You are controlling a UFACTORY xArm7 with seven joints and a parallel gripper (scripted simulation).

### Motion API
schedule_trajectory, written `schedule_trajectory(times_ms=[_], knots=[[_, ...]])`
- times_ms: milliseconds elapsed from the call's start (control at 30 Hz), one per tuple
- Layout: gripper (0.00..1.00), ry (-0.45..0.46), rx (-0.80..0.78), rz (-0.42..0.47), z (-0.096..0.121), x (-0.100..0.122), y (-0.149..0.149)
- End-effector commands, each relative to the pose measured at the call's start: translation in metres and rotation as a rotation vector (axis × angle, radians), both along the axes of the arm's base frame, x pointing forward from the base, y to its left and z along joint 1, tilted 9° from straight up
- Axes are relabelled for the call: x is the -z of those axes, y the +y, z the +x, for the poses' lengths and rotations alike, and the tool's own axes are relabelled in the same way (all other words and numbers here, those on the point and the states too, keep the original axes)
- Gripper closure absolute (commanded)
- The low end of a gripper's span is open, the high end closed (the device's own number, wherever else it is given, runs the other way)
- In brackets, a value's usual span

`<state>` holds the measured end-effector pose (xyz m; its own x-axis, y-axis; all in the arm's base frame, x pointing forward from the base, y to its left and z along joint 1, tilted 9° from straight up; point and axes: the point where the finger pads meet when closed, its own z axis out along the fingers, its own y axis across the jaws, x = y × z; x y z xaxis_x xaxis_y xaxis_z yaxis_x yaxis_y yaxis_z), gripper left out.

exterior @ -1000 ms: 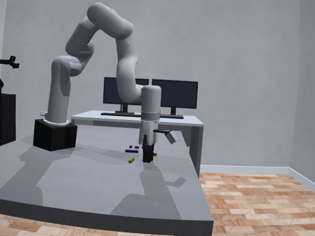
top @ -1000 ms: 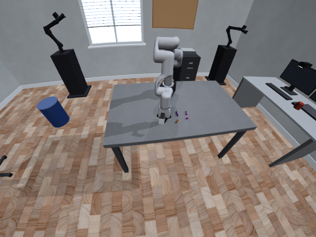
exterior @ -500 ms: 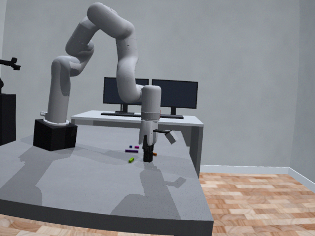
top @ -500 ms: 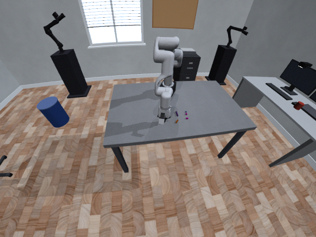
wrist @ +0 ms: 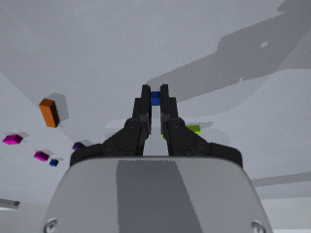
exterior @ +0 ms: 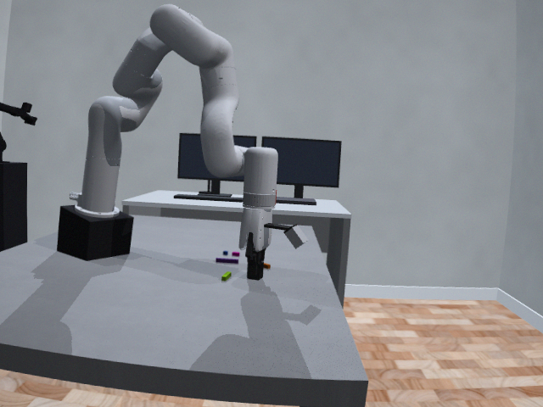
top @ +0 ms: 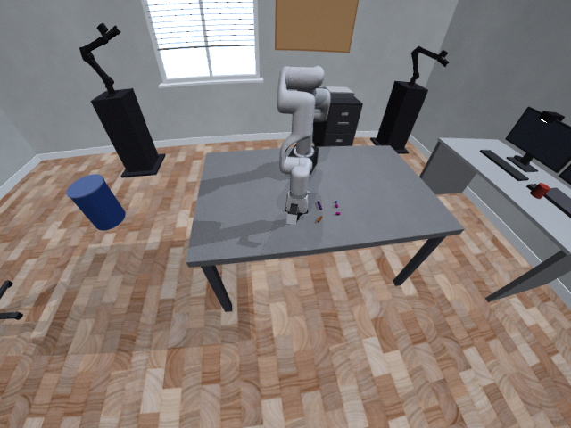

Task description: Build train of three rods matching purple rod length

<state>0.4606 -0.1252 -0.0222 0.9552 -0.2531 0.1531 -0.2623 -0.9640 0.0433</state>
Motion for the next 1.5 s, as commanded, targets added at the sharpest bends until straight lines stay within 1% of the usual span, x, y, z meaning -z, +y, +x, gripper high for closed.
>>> schedule_trajectory(times_ms=[0, 333, 433, 533, 700, 767, 900, 1000, 1100, 1467], knots=[[0.96, -0.004, 0.000, -0.001, 0.001, -0.001, 0.000], [0.96, -0.004, 0.000, -0.001, 0.001, -0.002, 0.000], [0.96, -0.004, 0.000, -0.001, 0.000, -0.008, 0.000], [0.96, -0.004, 0.000, -0.001, -0.002, -0.023, 0.002], [0.96, -0.004, 0.000, -0.001, -0.007, -0.061, 0.005], [0.96, -0.004, 0.000, -0.001, -0.007, -0.061, 0.005], [0.96, -0.004, 0.000, -0.001, -0.011, -0.086, 0.007], [0.96, -0.004, 0.000, -0.001, -0.012, -0.097, 0.008], [0.96, -0.004, 0.000, -0.001, -0.013, -0.100, 0.008], [0.96, -0.005, 0.009, 0.002, -0.014, -0.100, 0.010]])
